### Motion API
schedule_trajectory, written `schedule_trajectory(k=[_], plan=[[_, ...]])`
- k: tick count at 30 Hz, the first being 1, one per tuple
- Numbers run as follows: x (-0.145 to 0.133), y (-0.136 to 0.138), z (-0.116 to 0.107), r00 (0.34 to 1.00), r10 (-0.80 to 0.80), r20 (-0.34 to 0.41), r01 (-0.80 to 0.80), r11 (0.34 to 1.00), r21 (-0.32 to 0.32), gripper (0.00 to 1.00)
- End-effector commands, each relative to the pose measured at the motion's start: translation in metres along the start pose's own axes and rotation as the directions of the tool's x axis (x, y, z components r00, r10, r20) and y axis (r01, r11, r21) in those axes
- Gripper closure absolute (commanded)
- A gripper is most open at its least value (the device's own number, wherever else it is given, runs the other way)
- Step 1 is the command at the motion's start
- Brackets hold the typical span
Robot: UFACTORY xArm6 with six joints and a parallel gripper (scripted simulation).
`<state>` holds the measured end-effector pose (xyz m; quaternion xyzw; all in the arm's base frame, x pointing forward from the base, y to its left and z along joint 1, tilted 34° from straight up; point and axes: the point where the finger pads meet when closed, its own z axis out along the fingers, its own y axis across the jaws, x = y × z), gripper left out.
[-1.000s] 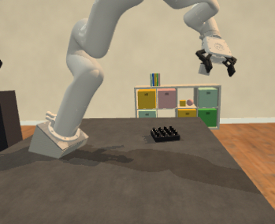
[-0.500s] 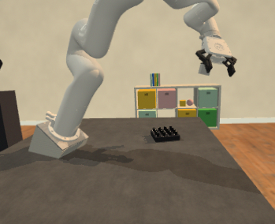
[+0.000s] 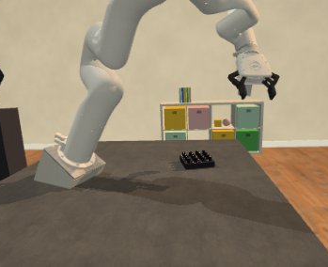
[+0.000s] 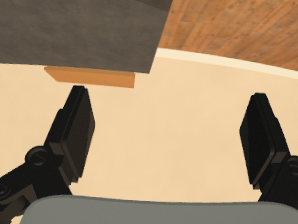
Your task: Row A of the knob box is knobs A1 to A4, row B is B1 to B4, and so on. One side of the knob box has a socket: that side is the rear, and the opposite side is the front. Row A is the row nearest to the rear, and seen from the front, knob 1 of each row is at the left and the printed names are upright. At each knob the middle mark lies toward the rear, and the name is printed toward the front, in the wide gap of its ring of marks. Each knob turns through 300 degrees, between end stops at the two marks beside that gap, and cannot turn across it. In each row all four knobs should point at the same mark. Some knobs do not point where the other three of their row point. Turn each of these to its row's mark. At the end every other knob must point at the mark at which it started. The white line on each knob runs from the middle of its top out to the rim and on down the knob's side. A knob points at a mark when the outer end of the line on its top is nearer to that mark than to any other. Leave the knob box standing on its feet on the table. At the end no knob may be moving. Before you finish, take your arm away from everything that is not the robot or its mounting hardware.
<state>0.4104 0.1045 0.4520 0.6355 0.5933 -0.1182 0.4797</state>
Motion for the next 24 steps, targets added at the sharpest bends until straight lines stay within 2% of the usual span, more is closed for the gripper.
schedule_trajectory(k=[1, 3, 11, 16, 18, 19, 24], plan=[[0.013, -0.002, 0.006, 0.995, 0.089, -0.04, -0.09, 0.995, -0.03, 0.0], [0.029, -0.009, 0.014, 0.979, 0.182, -0.087, -0.185, 0.982, -0.031, 0.0], [0.062, -0.025, 0.029, 0.911, 0.37, -0.182, -0.376, 0.927, 0.003, 0.0], [0.083, -0.038, 0.037, 0.841, 0.488, -0.235, -0.49, 0.87, 0.052, 0.0], [0.083, -0.038, 0.037, 0.841, 0.488, -0.235, -0.49, 0.87, 0.052, 0.0], [0.094, -0.046, 0.041, 0.796, 0.547, -0.258, -0.545, 0.834, 0.085, 0.0], [0.112, -0.061, 0.047, 0.706, 0.648, -0.287, -0.634, 0.758, 0.154, 0.0]])
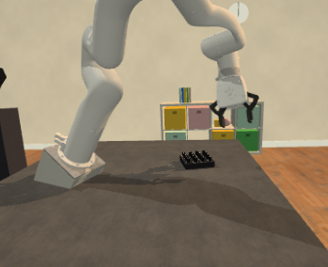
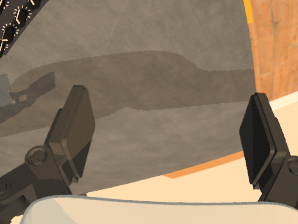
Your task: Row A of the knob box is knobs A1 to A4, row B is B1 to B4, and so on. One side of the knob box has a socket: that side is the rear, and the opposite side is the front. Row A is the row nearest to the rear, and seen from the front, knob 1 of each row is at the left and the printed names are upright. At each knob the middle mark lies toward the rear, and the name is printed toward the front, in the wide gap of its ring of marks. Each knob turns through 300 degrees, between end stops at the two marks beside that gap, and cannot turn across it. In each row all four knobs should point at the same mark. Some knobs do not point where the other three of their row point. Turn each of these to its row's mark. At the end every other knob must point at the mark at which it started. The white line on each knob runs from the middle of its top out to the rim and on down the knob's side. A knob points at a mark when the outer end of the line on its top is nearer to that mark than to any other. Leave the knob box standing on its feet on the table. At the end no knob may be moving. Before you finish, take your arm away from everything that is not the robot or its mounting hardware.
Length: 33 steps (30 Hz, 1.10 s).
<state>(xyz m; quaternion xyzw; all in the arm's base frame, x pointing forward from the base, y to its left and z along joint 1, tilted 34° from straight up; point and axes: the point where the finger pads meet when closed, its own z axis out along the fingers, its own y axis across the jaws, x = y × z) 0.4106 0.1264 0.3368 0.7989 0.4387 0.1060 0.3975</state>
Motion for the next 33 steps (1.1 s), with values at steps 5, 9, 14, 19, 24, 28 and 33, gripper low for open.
schedule_trajectory(k=[5, 9, 14, 19, 24, 28, 33], plan=[[0.008, -0.039, 0.018, 0.963, 0.254, -0.09, -0.248, 0.966, 0.071, 0.0], [0.011, -0.058, 0.025, 0.926, 0.363, -0.106, -0.35, 0.929, 0.122, 0.0], [0.012, -0.078, 0.031, 0.871, 0.478, -0.11, -0.455, 0.871, 0.183, 0.0], [0.013, -0.1, 0.037, 0.795, 0.598, -0.096, -0.562, 0.788, 0.252, 0.0], [0.013, -0.12, 0.042, 0.714, 0.697, -0.068, -0.648, 0.695, 0.312, 0.0], [0.013, -0.129, 0.044, 0.671, 0.74, -0.049, -0.685, 0.645, 0.339, 0.0], [0.012, -0.145, 0.047, 0.595, 0.804, -0.01, -0.741, 0.554, 0.381, 0.0]])
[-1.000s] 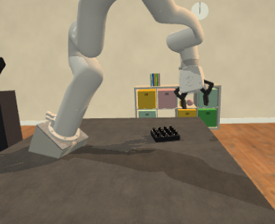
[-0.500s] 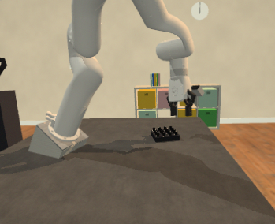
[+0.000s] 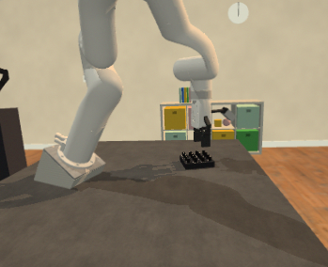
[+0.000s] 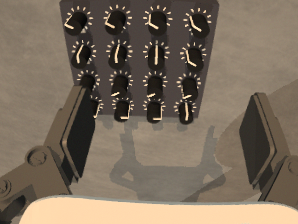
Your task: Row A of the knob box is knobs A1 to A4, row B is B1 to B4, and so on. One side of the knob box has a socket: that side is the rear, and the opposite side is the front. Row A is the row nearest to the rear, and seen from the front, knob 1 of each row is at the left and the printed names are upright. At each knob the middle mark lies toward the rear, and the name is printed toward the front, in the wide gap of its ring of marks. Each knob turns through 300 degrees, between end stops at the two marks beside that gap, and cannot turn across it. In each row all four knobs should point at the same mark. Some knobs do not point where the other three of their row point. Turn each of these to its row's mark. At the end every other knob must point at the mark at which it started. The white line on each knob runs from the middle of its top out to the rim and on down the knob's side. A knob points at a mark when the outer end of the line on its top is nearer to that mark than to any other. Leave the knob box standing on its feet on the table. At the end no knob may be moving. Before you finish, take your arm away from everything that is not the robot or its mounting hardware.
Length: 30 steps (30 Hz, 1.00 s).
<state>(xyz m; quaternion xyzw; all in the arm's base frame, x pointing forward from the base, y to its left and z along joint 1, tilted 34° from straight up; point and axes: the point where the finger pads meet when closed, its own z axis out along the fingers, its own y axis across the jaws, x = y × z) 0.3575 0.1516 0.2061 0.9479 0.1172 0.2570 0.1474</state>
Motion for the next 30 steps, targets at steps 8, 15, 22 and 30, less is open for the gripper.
schedule_trajectory(k=[8, 15, 22, 30], plan=[[-0.0094, -0.0068, 0.0042, 0.996, 0.092, -0.01, -0.092, 0.995, 0.034, 0.0], [-0.0094, -0.0068, 0.0042, 0.996, 0.092, -0.01, -0.092, 0.995, 0.034, 0.0], [-0.0094, -0.0068, 0.0042, 0.996, 0.092, -0.01, -0.092, 0.995, 0.034, 0.0], [-0.0094, -0.0068, 0.0042, 0.996, 0.092, -0.01, -0.092, 0.995, 0.034, 0.0]])
